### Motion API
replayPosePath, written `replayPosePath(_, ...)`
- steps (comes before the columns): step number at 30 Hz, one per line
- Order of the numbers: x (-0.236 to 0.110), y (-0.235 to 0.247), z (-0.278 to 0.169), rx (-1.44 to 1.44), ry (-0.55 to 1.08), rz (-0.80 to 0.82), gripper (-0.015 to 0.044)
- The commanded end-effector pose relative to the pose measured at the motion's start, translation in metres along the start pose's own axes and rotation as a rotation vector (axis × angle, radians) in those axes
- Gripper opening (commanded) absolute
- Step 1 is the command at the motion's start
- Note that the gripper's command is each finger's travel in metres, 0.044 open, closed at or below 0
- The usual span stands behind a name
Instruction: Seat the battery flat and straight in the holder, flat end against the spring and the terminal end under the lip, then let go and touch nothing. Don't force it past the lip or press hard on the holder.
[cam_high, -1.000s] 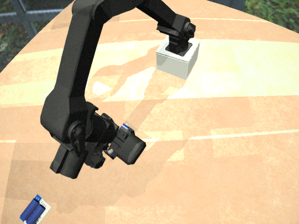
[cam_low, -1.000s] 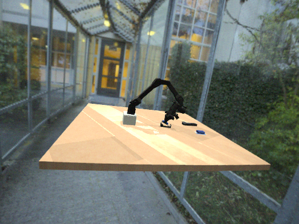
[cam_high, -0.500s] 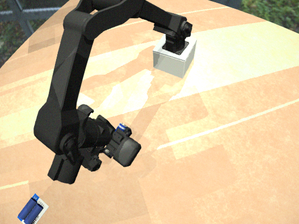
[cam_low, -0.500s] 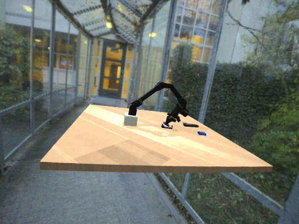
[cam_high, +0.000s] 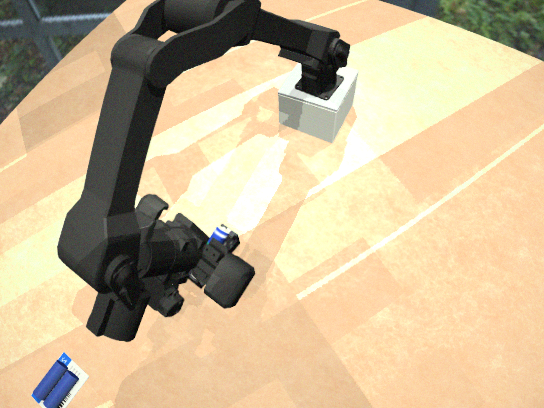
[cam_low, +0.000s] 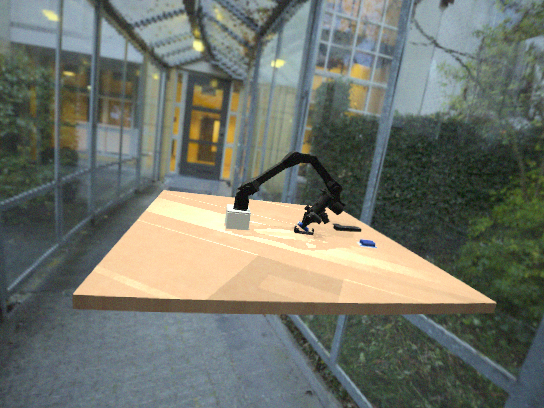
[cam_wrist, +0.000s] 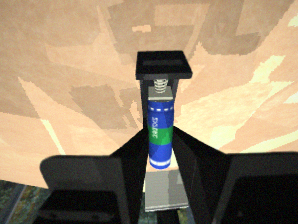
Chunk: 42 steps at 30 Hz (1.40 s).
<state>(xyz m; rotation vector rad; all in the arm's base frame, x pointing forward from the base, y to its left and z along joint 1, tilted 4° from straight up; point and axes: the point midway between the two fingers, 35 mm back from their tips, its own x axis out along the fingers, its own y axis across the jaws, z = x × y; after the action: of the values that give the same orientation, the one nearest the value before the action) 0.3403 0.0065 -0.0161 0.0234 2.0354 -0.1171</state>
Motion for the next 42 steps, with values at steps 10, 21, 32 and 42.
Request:
replayPosePath(10,0.000,0.000,0.007,-0.003,0.009,-0.001,0.0068)
replayPosePath(21,-0.002,0.000,0.013,-0.003,0.009,-0.002,0.0068)
replayPosePath(32,-0.005,0.000,0.017,-0.003,0.008,-0.003,0.0068)
replayPosePath(42,-0.003,0.001,0.017,-0.004,-0.032,-0.003,0.0068)
